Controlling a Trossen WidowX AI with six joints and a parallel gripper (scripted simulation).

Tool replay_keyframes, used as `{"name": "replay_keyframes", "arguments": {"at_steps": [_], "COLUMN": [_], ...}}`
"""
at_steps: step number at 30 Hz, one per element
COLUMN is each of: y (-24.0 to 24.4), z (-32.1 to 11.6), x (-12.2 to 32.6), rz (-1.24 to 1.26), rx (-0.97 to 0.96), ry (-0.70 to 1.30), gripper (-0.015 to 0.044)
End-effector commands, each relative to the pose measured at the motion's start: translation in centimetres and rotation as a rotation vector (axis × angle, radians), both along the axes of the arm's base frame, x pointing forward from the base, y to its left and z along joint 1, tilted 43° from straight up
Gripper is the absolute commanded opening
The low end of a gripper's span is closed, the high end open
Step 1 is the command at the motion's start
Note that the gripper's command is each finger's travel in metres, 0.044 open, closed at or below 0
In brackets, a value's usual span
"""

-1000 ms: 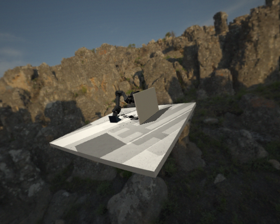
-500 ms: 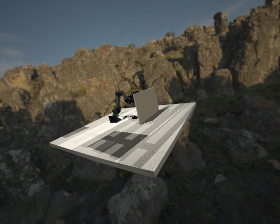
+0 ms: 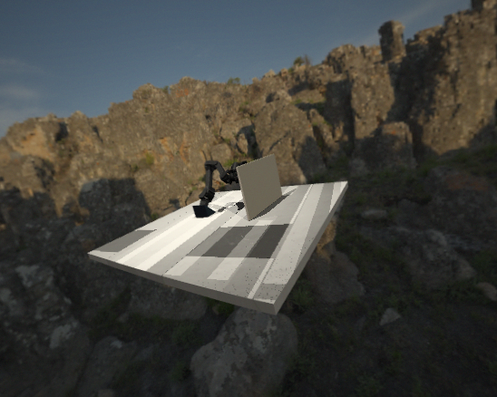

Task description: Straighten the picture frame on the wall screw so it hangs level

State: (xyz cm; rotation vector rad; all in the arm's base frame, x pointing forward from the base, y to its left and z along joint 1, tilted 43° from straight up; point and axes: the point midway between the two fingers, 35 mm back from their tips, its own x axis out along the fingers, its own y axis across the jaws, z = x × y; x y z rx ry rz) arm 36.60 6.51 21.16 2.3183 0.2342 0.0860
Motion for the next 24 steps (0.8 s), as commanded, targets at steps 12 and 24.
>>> {"name": "replay_keyframes", "arguments": {"at_steps": [12, 24], "y": [-1.4, -4.6], "z": [0.4, 3.0], "x": [-8.3, -10.0], "rz": [0.002, 0.004], "rx": [-0.367, -0.437], "ry": [-0.068, -0.077], "gripper": [0.026, 0.026]}}
